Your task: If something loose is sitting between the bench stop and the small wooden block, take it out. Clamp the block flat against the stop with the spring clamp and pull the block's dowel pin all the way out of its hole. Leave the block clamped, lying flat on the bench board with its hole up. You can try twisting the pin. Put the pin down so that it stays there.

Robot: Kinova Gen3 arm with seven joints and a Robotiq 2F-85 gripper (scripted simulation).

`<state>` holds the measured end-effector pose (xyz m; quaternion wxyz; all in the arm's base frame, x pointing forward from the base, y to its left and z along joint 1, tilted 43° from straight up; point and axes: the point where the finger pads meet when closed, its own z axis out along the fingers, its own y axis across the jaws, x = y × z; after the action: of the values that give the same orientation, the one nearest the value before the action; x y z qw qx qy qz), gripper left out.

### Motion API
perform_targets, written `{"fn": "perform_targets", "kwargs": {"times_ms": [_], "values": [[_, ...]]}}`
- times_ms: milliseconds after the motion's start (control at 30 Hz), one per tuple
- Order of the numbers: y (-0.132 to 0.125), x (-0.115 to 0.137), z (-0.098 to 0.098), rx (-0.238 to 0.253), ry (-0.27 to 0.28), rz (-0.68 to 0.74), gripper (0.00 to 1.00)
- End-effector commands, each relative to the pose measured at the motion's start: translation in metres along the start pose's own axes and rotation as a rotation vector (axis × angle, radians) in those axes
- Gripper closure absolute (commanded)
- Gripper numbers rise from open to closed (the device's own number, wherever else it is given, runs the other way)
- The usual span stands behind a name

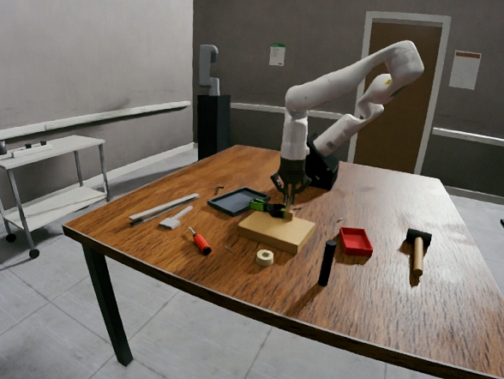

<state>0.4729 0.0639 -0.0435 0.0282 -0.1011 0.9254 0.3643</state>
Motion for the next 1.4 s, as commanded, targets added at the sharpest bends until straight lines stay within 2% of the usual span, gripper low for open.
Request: {"fn": "perform_targets", "kwargs": {"times_ms": [0, 1367], "values": [[-0.0004, -0.0005, -0.001, 0.001, -0.002, 0.004, 0.9], [-0.0004, -0.0005, -0.001, 0.001, -0.002, 0.035, 0.9]]}}
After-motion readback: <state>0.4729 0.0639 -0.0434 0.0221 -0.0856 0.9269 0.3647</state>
